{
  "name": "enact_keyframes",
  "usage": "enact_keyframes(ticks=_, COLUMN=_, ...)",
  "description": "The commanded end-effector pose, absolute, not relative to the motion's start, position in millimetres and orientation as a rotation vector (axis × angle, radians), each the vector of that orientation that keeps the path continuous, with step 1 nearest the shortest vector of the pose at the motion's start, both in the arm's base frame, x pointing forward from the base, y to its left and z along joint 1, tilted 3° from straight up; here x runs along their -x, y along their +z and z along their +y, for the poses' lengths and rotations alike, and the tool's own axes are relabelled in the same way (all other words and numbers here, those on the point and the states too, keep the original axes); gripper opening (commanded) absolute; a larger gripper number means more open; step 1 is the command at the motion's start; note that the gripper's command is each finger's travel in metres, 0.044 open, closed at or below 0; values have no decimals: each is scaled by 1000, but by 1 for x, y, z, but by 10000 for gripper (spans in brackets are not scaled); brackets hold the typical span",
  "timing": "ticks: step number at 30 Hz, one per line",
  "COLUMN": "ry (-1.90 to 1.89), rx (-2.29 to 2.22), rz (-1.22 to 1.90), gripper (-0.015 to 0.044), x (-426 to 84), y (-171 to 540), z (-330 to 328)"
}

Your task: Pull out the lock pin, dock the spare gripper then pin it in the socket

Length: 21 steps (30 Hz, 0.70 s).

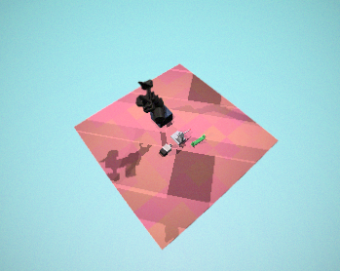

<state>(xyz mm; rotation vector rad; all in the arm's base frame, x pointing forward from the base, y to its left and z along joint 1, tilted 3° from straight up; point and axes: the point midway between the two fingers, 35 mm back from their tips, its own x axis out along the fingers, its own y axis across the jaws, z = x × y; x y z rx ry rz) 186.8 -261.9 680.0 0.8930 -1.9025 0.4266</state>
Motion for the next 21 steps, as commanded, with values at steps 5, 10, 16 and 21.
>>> enact_keyframes(ticks=5, ry=522, rx=-747, rz=-1961, gripper=300, x=-131, y=697, z=-240)
enact_keyframes(ticks=10, ry=647, rx=-539, rz=-2007, gripper=300, x=-66, y=711, z=-199)
enact_keyframes(ticks=16, ry=800, rx=-254, rz=-2007, gripper=300, x=2, y=718, z=-129)
enact_keyframes(ticks=21, ry=916, rx=-12, rz=-1957, gripper=300, x=40, y=712, z=-61)
